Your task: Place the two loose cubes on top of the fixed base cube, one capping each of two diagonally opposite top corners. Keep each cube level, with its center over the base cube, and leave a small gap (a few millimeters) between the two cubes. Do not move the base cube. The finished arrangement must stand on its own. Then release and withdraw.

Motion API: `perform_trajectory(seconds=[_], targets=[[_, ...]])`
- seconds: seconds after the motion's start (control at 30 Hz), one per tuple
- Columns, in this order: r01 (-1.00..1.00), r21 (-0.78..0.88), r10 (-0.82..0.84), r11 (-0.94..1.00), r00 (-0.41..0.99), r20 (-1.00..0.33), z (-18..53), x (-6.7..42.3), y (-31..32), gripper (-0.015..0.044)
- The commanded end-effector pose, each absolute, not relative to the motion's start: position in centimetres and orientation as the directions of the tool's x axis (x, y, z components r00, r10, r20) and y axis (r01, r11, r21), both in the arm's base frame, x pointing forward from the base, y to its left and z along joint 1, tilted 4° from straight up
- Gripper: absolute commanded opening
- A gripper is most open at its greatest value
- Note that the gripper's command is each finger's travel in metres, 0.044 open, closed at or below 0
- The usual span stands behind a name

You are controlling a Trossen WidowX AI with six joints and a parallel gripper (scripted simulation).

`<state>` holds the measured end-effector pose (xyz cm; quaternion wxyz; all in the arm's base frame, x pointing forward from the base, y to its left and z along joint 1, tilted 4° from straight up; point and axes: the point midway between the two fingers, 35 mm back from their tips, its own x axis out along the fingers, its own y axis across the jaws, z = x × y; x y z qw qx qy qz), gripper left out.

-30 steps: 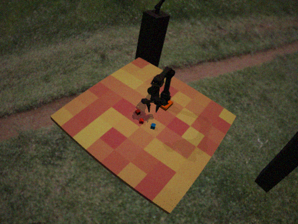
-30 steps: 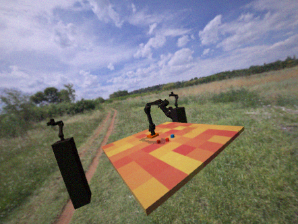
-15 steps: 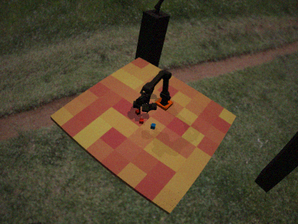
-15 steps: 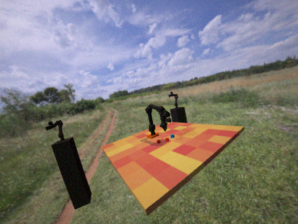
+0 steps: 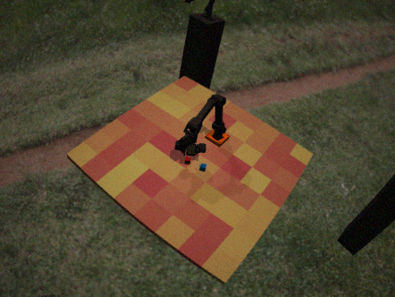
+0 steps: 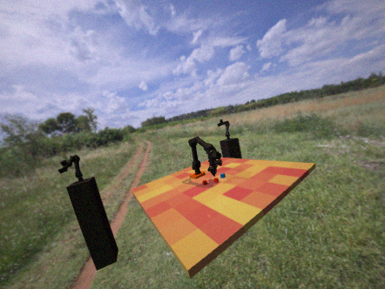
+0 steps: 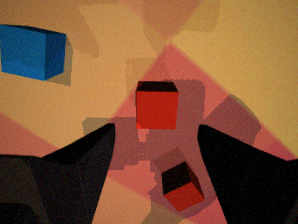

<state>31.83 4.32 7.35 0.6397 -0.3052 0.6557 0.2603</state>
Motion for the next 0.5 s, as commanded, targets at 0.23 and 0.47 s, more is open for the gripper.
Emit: perform_trajectory(seconds=[0.23, 0.47], targets=[[-0.735, -0.055, -0.07, 0.676, 0.011, -0.998, 5.6, 31.8, 4.1, 0.0265], [-0.735, -0.056, -0.07, 0.676, 0.011, -0.998, 4.7, 31.9, 4.1, 0.0265]])
